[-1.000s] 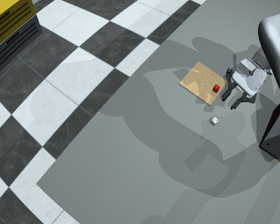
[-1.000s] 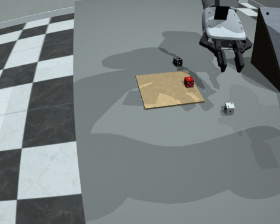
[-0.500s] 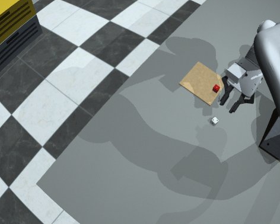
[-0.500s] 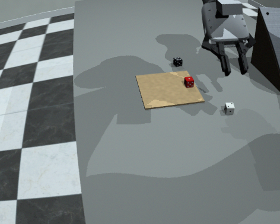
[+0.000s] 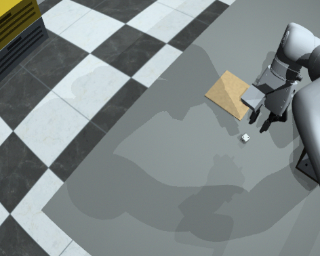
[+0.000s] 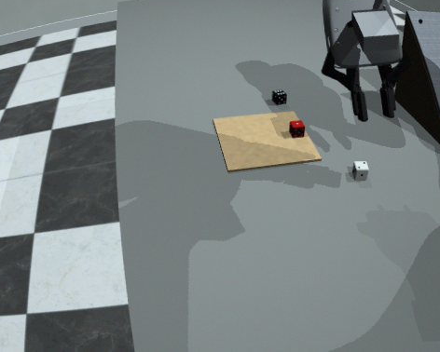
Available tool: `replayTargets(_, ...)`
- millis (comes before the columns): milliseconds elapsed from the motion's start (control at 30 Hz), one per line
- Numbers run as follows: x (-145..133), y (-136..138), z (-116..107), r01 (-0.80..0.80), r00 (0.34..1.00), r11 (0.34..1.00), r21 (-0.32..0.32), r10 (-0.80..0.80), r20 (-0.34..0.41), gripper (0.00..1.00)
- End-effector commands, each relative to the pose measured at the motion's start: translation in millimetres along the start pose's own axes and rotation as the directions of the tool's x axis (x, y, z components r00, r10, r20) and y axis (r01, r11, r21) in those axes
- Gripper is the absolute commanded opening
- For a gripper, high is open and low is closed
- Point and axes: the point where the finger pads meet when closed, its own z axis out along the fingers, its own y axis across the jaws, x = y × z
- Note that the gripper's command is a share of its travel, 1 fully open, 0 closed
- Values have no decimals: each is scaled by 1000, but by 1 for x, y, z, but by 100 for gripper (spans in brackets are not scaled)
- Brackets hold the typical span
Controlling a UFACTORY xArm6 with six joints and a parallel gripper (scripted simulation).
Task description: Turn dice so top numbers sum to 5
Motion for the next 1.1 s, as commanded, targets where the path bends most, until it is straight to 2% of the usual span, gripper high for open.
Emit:
replayTargets(0,9,1,-3,-10,985,1000,-30,15,171,36)
replayTargets(67,9,1,-3,-10,985,1000,-30,15,171,36)
replayTargets(133,16,2,-7,-1,965,998,-62,18,261,36)
replayTargets(167,16,2,-7,-1,964,998,-63,18,263,36)
replayTargets(333,29,4,-14,28,925,992,-127,22,380,36)
replayTargets(533,37,5,-18,51,901,985,-165,25,432,36)
replayTargets(567,37,5,-18,51,901,985,-165,25,432,100)
replayTargets(1067,36,6,-17,14,903,983,-182,65,425,100)
